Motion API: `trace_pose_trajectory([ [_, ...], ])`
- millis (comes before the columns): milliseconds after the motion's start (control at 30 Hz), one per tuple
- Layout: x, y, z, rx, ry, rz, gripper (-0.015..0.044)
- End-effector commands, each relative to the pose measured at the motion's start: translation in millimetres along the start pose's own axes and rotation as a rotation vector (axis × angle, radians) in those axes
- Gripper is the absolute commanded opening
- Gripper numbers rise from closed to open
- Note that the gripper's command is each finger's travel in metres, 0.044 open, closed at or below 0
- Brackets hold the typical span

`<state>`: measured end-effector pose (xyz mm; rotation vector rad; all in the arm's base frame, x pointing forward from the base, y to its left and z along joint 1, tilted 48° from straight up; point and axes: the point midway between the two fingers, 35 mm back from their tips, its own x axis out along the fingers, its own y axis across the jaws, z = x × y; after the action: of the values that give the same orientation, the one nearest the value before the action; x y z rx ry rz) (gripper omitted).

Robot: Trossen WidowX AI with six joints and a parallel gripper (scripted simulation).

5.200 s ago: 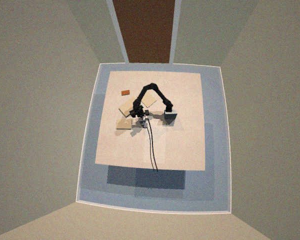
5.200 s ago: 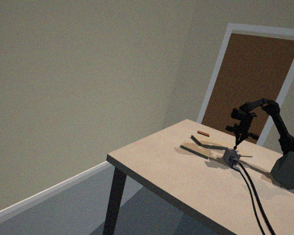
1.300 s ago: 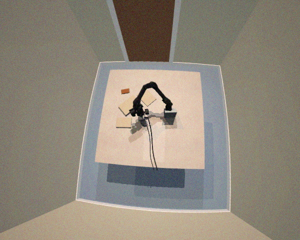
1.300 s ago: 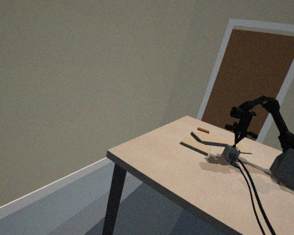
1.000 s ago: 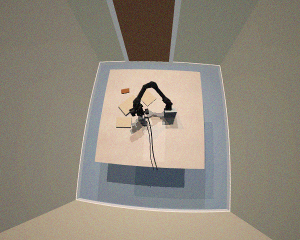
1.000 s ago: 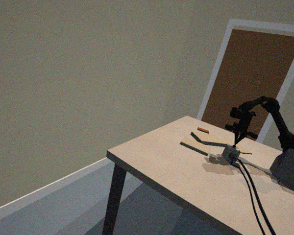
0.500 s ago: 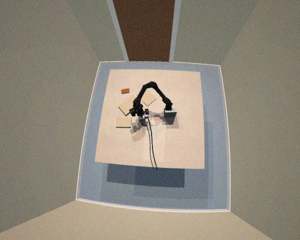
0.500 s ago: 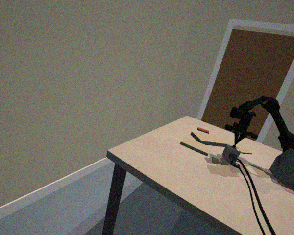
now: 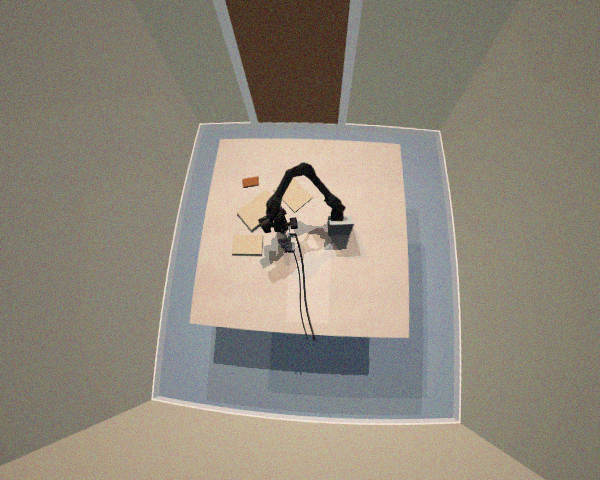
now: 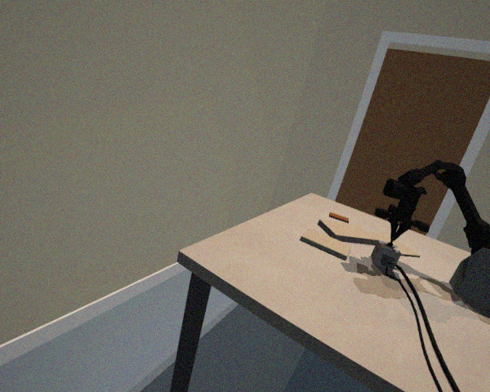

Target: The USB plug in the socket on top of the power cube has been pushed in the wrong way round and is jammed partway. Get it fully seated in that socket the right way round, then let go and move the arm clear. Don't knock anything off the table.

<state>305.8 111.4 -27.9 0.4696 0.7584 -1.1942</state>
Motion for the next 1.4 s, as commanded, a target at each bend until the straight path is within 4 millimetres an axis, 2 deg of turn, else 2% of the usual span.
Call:
trace_pose_trajectory([
  [0,2.8,0.0,0.9,-0.005,-0.007,-0.003,0.0],
  [1267,3.8,0.0,1.0,-0.005,-0.007,-0.003,0.0],
  [1367,0.8,0.1,-0.4,-0.002,0.001,0.002,0.0079],
])
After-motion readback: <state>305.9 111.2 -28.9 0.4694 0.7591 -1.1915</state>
